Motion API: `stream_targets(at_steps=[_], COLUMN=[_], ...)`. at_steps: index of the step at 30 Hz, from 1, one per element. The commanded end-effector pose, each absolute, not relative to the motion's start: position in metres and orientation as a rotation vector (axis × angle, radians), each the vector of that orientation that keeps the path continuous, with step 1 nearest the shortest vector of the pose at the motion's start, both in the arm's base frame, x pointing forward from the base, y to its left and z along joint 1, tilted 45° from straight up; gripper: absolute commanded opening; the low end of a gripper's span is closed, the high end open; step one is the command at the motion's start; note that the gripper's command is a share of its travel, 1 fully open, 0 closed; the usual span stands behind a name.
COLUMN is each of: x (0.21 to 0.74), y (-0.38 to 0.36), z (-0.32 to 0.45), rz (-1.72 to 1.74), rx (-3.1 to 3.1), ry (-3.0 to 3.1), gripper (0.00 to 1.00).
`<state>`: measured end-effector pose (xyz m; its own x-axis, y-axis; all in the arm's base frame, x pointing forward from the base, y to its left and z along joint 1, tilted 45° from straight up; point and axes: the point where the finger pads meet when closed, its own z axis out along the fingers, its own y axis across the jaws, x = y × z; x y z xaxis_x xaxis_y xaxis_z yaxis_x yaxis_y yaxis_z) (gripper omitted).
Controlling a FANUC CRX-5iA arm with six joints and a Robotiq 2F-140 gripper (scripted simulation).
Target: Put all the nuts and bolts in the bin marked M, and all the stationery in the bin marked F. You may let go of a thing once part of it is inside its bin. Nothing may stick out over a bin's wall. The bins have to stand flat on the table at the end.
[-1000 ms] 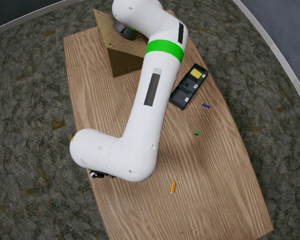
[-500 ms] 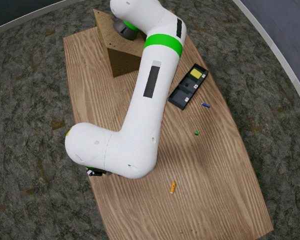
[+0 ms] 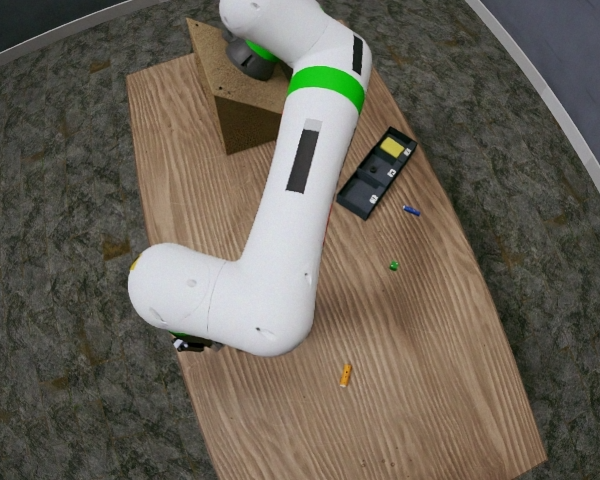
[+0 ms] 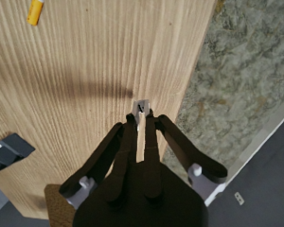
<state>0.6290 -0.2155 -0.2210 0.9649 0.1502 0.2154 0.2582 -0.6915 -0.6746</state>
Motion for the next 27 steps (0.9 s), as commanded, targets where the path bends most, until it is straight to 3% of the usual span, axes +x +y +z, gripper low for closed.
stream_targets(at_steps=[1, 27], x=[0.629, 0.576], y=[-0.220, -0.147], z=[-0.216, -0.147], rz=[-0.184, -0.184], rx=[-2.346, -2.346], ry=[-0.285, -0.285], gripper=[0.15, 0.15])
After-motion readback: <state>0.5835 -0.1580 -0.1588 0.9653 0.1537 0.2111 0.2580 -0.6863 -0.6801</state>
